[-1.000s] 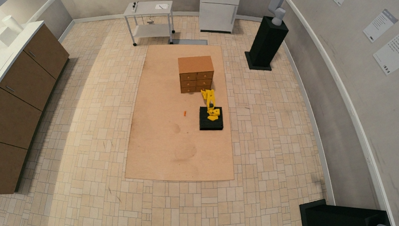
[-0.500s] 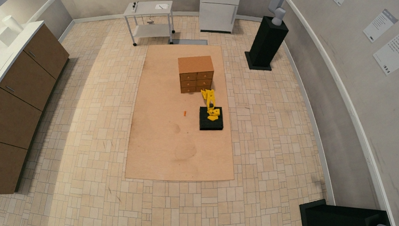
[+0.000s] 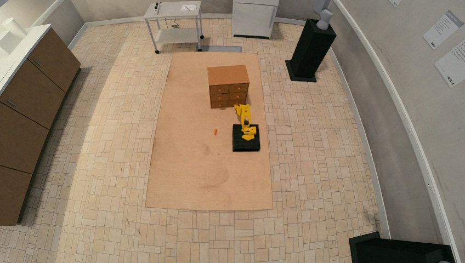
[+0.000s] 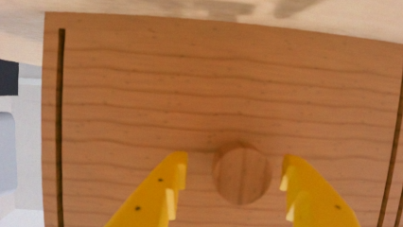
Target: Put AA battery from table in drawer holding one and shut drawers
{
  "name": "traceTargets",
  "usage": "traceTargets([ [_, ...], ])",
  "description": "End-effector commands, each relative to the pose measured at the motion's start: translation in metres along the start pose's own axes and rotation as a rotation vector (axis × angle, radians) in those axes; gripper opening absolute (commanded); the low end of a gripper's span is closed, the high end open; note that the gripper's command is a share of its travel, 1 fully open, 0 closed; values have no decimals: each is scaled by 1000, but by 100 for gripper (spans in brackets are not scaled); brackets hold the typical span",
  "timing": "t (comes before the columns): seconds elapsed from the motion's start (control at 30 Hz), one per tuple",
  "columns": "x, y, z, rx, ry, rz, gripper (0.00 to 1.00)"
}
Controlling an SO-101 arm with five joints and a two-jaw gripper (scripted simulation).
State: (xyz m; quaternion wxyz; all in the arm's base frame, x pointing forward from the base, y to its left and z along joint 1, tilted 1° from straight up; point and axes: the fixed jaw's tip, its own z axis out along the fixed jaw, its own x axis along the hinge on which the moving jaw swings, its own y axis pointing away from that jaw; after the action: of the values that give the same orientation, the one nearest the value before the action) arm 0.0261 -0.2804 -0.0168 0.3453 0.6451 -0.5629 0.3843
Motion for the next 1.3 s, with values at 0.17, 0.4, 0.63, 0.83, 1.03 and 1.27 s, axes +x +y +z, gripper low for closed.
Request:
traceTargets([
  [0.17,4,2,0,-6,12,7,13],
  [0.4,4,2,0,-6,12,7,10],
  [0.63,4,2,0,-6,12,7,5],
  [0.83,4,2,0,-6,12,7,1],
  [1.03,4,2,0,-6,12,7,0],
  [1.27,4,2,0,-6,12,7,0],
])
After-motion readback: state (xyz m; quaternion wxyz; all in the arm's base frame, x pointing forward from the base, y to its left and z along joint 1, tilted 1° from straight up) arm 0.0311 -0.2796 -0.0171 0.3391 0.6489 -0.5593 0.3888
